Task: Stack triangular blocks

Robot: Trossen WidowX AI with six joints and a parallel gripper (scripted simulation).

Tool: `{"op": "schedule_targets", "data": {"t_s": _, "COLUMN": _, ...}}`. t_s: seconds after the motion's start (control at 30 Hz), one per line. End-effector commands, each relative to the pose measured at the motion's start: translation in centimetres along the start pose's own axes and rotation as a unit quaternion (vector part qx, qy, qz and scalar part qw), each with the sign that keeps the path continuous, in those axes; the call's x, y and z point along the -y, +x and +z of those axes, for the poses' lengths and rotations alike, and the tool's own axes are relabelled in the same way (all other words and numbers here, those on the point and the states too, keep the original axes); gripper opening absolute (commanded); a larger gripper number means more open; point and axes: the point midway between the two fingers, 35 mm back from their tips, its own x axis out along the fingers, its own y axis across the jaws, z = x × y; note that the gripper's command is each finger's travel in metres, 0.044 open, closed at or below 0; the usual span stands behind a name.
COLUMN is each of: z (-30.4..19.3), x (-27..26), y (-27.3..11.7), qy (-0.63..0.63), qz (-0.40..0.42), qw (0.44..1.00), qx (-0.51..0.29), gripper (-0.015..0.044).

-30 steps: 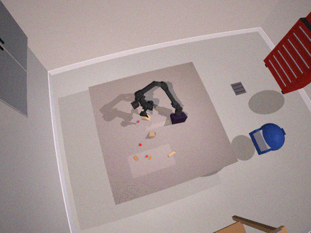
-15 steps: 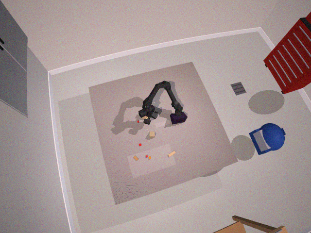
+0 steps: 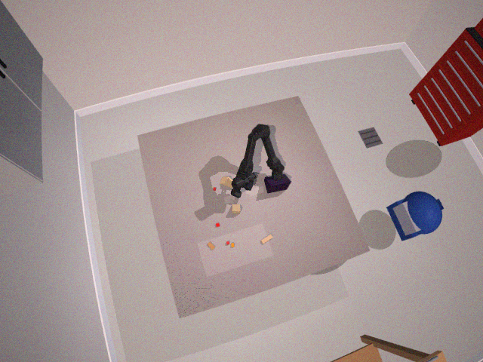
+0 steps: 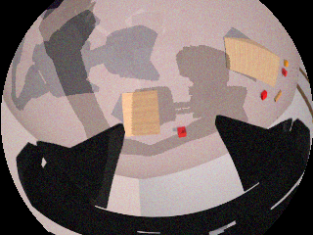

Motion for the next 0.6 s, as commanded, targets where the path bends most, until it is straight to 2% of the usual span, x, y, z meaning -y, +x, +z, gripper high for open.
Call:
{"op": "schedule_targets", "data": {"t_s": 0.0, "z": 1.9, "x": -3.1, "y": -1.6, "qy": 0.011, "qz": 0.037, "qw": 0.986, "qx": -0.163, "gripper": 0.0440}}
{"op": "schedule_targets", "data": {"t_s": 0.43, "z": 1.9, "x": -3.1, "y": -1.5, "qy": 0.011, "qz": 0.037, "qw": 0.986, "qx": -0.162, "gripper": 0.0440}}
{"op": "schedule_targets", "data": {"t_s": 0.57, "z": 1.6, "x": -2.7, "y": 0.1, "qy": 0.014, "qz": 0.040, "qw": 0.989, "qx": -0.140, "gripper": 0.0440}}
